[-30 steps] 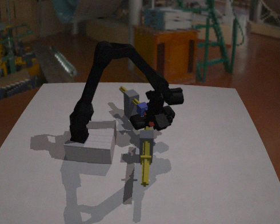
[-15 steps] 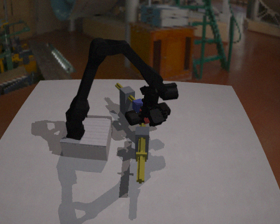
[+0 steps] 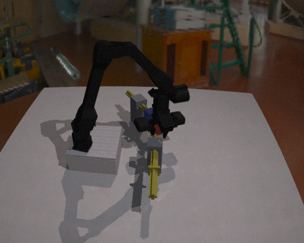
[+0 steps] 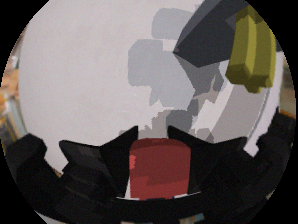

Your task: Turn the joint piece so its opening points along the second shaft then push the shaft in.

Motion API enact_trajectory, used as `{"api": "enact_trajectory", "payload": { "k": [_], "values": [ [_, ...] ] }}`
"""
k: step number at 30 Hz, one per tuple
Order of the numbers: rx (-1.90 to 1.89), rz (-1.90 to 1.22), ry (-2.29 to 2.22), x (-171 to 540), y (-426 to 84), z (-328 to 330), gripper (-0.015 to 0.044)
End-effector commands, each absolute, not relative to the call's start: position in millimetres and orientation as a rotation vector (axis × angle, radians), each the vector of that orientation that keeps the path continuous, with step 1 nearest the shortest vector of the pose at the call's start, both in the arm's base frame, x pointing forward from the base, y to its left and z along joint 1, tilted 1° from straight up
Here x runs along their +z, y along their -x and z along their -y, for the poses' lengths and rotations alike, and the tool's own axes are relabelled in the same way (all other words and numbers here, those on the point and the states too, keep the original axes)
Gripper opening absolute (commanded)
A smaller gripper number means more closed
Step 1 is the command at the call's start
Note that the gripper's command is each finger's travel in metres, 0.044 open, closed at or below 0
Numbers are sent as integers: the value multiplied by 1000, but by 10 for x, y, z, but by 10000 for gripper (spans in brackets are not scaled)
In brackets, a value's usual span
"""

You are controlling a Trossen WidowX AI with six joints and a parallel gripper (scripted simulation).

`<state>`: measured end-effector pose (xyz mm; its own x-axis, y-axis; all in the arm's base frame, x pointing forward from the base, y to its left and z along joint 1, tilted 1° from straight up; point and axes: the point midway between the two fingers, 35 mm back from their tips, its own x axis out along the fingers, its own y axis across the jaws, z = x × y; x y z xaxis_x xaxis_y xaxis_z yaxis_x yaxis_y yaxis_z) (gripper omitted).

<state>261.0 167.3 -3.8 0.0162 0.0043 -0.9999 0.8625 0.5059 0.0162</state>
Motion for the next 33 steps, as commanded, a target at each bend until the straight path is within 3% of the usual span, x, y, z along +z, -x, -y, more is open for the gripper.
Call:
{"api": "enact_trajectory", "payload": {
  "k": [1,33],
  "values": [
    [-853,-1333,-818,-10,-2603,-1649,0],
    [-982,-1175,-810,63,-2578,-1599,0]
  ]
}}
